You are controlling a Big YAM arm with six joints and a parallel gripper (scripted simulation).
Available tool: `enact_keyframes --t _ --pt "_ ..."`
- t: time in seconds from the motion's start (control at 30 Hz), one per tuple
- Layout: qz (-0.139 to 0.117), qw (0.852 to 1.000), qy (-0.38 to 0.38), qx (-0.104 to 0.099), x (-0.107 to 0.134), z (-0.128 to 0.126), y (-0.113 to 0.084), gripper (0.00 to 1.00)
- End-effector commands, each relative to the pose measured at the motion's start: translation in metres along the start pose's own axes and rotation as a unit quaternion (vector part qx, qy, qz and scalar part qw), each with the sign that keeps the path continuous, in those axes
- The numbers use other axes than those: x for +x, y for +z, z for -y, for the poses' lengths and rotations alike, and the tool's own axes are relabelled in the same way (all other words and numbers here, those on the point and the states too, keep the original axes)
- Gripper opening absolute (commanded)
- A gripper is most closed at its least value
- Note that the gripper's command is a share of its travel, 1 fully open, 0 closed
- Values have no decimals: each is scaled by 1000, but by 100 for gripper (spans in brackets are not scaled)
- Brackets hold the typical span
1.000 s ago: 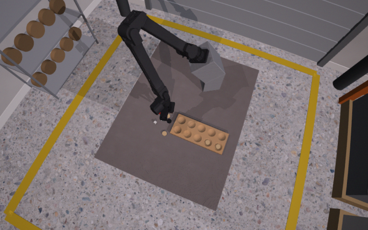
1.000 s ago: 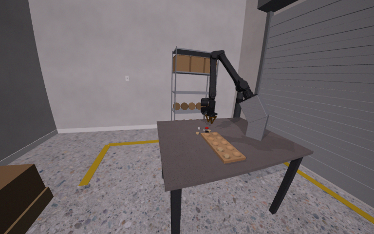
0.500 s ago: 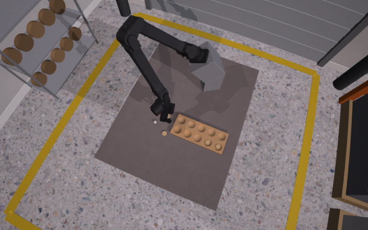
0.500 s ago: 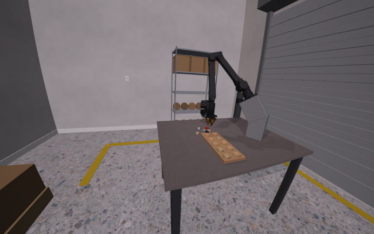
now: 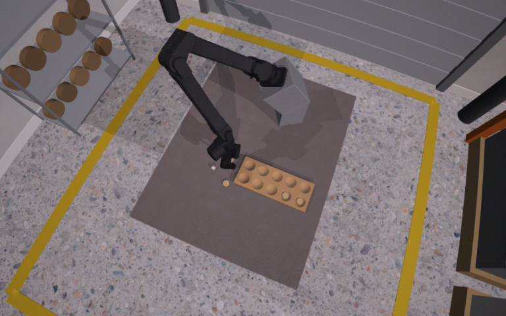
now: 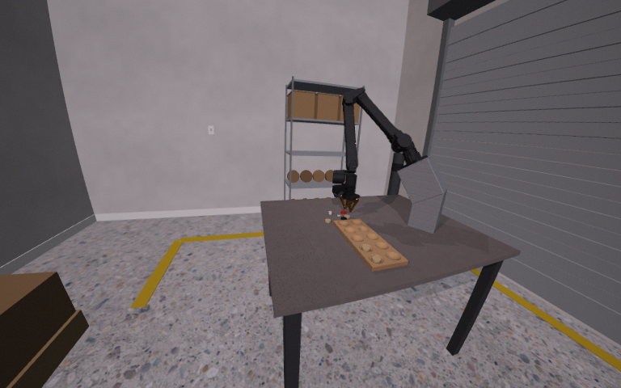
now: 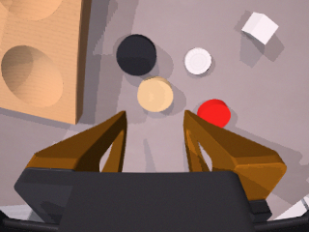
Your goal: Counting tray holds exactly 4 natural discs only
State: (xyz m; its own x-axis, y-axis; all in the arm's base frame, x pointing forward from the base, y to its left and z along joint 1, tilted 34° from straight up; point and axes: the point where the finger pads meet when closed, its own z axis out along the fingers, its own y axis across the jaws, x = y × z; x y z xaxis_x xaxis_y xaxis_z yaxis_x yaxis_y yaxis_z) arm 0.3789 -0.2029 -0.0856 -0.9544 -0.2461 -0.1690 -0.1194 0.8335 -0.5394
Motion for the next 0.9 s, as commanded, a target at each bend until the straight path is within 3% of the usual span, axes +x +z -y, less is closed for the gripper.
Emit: enact_keyframes --t 0.0,0.27,0.3,0.73,0.87 --pt "3 1000 -2 3 -1 4 8 45" --pt "3 1000 -2 3 -1 4 17 45" --pt "12 1000 -3 7 -8 7 12 45" --pt "3 1000 -2 3 0 4 33 45" --pt "13 1000 0 10 -8 10 27 45"
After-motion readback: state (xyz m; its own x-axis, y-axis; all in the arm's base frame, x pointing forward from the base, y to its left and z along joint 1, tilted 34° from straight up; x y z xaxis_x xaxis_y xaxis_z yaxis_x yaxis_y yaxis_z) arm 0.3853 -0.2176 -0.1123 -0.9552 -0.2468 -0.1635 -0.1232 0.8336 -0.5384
